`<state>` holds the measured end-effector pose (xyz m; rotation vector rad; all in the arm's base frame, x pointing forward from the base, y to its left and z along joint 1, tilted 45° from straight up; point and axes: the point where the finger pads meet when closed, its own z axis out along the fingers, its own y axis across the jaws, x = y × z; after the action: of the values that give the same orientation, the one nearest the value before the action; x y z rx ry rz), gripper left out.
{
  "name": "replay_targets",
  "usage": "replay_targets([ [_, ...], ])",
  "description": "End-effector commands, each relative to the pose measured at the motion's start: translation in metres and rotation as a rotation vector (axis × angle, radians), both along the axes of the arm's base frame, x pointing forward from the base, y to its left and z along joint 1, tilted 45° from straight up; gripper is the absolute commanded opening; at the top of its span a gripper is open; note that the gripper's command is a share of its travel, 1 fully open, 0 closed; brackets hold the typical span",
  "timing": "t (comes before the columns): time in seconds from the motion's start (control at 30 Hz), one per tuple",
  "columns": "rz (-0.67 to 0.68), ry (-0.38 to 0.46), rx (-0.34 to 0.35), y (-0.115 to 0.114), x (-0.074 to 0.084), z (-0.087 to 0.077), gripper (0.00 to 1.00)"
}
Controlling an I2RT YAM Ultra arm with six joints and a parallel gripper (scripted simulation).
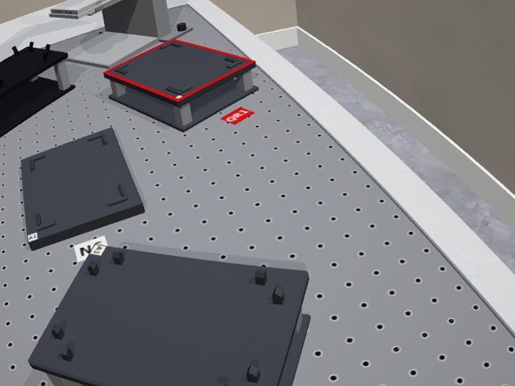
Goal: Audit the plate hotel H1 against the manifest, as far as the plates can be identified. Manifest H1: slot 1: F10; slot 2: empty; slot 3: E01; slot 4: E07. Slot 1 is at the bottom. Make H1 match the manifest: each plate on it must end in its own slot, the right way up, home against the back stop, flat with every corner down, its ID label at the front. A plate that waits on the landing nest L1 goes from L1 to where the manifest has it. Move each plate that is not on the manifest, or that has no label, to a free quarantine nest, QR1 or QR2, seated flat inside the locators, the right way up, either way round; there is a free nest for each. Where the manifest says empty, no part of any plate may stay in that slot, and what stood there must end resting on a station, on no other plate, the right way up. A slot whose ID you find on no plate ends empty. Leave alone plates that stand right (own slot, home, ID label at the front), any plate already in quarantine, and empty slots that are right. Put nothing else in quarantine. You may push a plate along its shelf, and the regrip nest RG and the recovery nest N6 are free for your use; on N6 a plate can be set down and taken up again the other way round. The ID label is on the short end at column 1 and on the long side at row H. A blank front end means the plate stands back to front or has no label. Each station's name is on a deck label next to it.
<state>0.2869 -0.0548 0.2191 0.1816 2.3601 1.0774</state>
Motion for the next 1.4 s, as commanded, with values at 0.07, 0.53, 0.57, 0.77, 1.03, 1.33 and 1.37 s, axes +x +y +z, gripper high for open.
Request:
replay_targets([
  [0.07,-0.04,-0.131,0.004,-0.006,0.0065,0.007,0.0],
  [0.53,-0.098,-0.322,0.017,-0.006,0.0065,0.0071,0.0],
  [0.57,-0.103,-0.337,0.018,-0.0059,0.0065,0.0071,0.0],
  [0.77,-0.123,-0.401,0.023,-0.0059,0.0065,0.0072,0.0],
  [1.03,-0.161,-0.528,0.032,-0.0058,0.0065,0.0073,0.0],
  [1.33,-0.196,-0.639,0.04,-0.0058,0.0065,0.0074,0.0],
  [1.37,-0.201,-0.654,0.041,-0.0058,0.0064,0.0074,0.0],
])
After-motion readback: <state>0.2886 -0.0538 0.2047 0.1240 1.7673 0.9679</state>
